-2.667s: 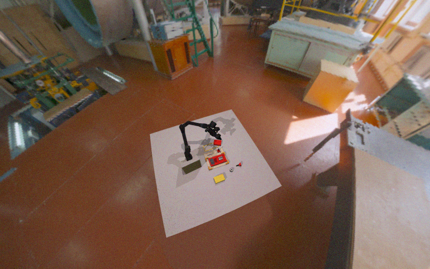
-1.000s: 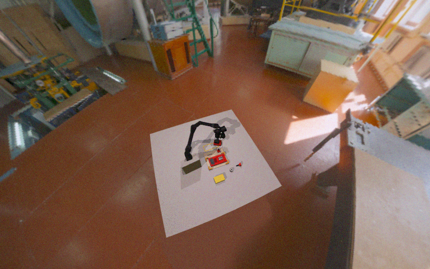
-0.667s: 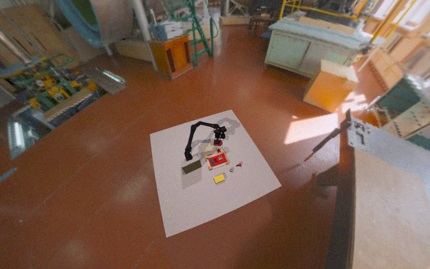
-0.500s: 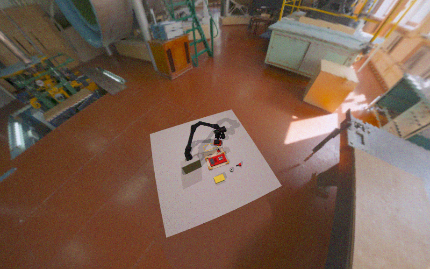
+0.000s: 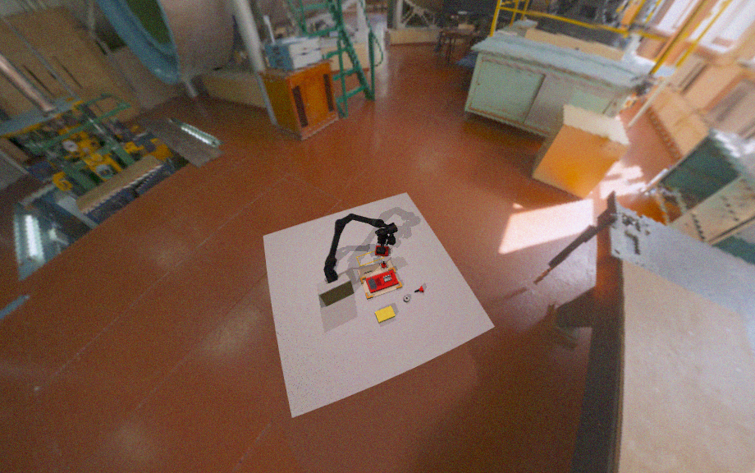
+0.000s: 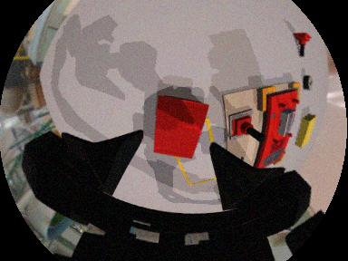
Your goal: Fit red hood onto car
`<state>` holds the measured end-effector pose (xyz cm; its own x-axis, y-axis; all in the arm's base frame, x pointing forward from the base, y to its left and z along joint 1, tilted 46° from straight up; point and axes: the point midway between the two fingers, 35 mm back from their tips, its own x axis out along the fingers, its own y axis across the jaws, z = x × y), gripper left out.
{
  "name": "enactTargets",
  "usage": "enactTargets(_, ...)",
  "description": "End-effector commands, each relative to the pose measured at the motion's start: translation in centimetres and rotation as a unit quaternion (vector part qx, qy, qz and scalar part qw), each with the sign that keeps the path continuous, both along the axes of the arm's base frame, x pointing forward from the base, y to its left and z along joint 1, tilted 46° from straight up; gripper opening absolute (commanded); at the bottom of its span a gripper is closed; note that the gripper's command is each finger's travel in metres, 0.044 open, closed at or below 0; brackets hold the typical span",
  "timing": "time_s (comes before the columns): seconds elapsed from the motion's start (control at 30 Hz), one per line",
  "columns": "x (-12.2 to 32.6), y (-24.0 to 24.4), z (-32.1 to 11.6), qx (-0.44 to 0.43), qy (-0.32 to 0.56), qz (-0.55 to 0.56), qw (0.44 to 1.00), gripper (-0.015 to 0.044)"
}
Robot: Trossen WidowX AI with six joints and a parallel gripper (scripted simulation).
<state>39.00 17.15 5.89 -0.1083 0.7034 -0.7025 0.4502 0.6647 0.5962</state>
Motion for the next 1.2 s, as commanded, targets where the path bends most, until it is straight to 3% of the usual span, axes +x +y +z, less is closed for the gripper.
enactTargets(0.0, -0.1, 0.3, -0.3, 0.001, 0.003, 0.000, 1.000, 0.0440)
enactTargets(1.17, -0.4, 1.7, -1.6, 0.002, 0.003, 0.001, 1.000, 0.0440)
